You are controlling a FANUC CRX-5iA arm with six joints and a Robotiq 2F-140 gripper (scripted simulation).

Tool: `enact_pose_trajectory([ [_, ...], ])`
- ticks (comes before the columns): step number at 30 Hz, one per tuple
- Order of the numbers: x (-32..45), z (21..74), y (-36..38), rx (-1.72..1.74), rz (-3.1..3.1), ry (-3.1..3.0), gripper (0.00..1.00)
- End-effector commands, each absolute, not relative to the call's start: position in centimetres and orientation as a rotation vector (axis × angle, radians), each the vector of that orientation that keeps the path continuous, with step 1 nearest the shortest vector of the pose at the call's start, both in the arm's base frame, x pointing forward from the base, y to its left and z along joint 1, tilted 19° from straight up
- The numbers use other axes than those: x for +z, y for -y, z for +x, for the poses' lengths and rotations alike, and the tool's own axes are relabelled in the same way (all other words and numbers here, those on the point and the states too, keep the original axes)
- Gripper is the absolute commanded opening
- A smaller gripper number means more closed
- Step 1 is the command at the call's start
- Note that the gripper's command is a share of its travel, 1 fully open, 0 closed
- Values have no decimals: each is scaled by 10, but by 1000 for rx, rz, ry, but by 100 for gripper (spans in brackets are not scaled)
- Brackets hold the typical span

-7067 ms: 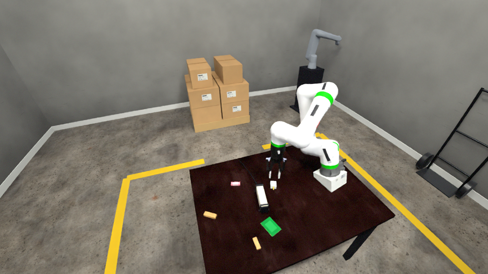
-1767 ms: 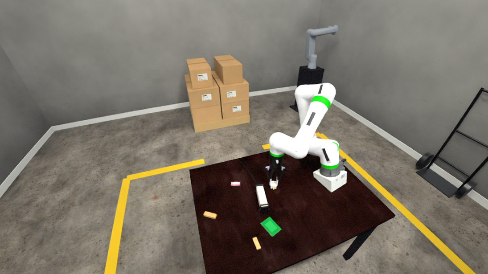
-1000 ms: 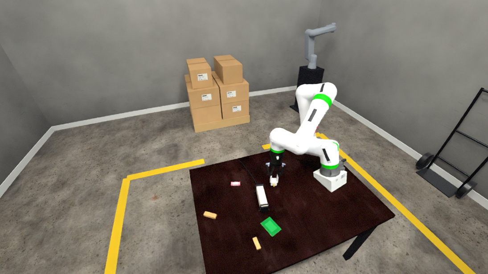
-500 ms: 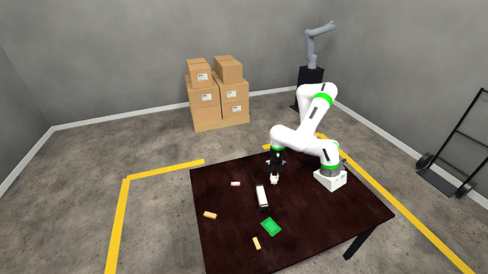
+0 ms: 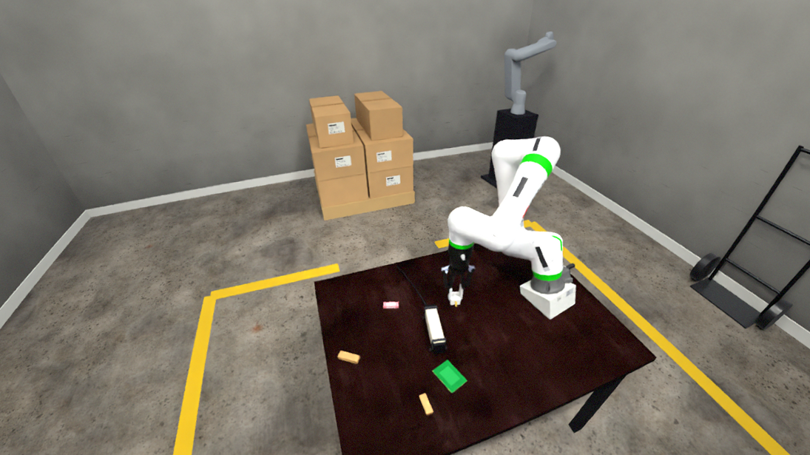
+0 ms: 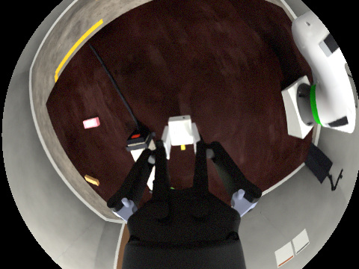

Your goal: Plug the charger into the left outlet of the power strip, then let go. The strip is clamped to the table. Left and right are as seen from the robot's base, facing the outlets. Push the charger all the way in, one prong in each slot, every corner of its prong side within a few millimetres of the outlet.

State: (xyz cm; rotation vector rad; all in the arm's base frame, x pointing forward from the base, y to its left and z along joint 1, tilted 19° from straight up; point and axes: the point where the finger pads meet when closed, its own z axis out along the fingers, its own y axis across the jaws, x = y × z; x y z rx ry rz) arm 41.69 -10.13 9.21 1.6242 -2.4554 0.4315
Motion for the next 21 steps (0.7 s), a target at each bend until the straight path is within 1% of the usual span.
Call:
enact_pose_trajectory([
  [1,93,417,101,424,1676,2415,10],
  [21,93,417,101,377,1996,2111,10],
])
